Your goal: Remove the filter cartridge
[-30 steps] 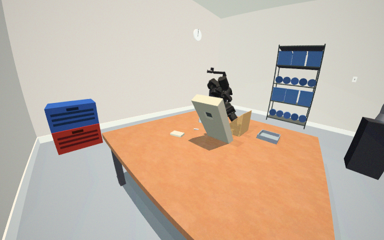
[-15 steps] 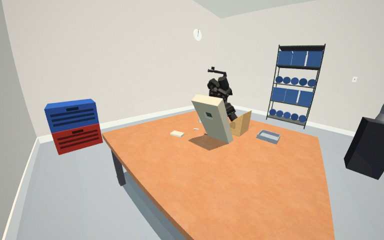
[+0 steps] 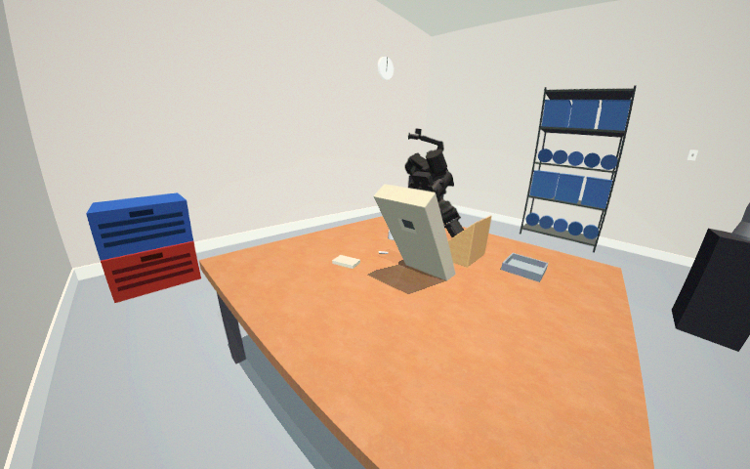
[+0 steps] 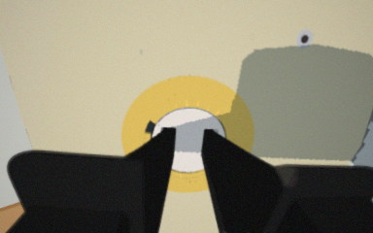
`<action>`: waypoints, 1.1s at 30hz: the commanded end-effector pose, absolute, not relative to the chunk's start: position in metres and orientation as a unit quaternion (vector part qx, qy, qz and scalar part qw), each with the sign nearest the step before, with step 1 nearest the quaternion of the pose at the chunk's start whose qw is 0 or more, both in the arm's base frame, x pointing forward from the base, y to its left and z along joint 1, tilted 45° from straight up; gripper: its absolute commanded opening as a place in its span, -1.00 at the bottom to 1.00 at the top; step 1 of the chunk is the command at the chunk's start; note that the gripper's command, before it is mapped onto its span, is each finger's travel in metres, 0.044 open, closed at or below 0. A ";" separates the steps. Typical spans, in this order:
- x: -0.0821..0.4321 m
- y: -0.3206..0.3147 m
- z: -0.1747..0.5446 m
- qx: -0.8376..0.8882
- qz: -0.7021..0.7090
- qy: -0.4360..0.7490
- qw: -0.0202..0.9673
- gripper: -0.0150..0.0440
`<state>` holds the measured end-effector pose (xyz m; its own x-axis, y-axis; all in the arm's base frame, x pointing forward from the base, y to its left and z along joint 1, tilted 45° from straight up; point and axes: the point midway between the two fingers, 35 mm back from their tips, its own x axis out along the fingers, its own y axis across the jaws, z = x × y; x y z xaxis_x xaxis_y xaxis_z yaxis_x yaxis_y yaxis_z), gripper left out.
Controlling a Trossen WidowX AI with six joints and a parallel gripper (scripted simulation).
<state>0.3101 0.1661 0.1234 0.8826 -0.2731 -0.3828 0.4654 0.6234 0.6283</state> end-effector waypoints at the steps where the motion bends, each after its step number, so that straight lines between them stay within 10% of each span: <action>1: 0.315 0.166 0.119 0.446 -0.217 0.117 0.860 -0.49; 33: 0.255 0.186 0.143 0.557 -0.236 0.091 0.791 -0.49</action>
<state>0.2686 0.1792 0.1384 0.8685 -0.2996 -0.3950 0.4728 0.2609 0.8417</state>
